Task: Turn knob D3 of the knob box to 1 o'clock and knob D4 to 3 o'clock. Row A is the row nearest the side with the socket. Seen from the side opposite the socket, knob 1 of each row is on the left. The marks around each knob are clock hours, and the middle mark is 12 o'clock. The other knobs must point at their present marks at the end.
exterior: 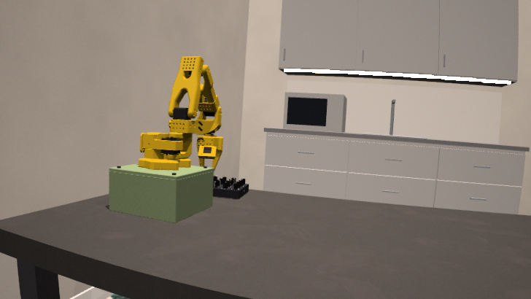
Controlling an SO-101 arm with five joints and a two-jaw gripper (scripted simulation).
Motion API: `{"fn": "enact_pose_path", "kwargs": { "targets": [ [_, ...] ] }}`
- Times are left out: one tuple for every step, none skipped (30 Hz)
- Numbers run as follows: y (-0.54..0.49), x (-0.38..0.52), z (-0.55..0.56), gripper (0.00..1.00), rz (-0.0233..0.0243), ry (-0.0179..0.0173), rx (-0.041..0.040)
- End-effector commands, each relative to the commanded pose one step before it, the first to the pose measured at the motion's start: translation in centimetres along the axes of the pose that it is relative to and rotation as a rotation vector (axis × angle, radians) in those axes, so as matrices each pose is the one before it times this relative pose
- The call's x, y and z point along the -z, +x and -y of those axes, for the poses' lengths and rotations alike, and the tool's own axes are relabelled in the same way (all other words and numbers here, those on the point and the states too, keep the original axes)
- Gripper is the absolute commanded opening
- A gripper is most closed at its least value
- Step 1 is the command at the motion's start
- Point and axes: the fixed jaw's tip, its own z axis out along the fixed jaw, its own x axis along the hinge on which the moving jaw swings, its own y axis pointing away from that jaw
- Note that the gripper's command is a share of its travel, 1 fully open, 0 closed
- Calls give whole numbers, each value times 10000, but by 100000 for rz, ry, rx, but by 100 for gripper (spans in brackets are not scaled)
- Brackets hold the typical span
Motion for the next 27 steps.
{"fn": "enact_pose_path", "kwargs": {
  "targets": [
    [1354,7044,-469,8,-1415,-384,892],
    [-76,805,28,8,0,0,0],
    [-71,697,22,8,0,0,0],
    [-60,595,23,8,0,0,0],
    [-55,487,17,8,0,0,0],
    [-44,384,17,8,0,0,0],
    [-33,288,11,8,0,0,0],
    [-22,204,6,8,0,0,0],
    [-17,132,6,8,0,0,0],
    [-5,66,0,8,0,0,0],
    [-6,30,6,8,0,0,0],
    [0,6,0,8,0,0,0],
    [0,0,0,8,0,0,0],
    [0,0,0,8,0,0,0],
    [-3,-3,0,8,-1,0,1],
    [-36,6,12,8,0,0,0],
    [-84,13,31,8,0,0,0],
    [-149,26,55,8,0,0,0],
    [-227,45,86,8,0,0,0],
    [-322,52,111,8,0,0,0],
    [-406,71,153,8,0,0,0],
    [-502,84,184,8,0,0,0],
    [-585,97,215,8,0,0,0],
    [-669,104,240,8,0,0,0],
    [-740,111,270,8,0,0,0],
    [-800,118,295,8,0,0,0],
    [-848,124,313,8,0,0,0]
  ]
}}
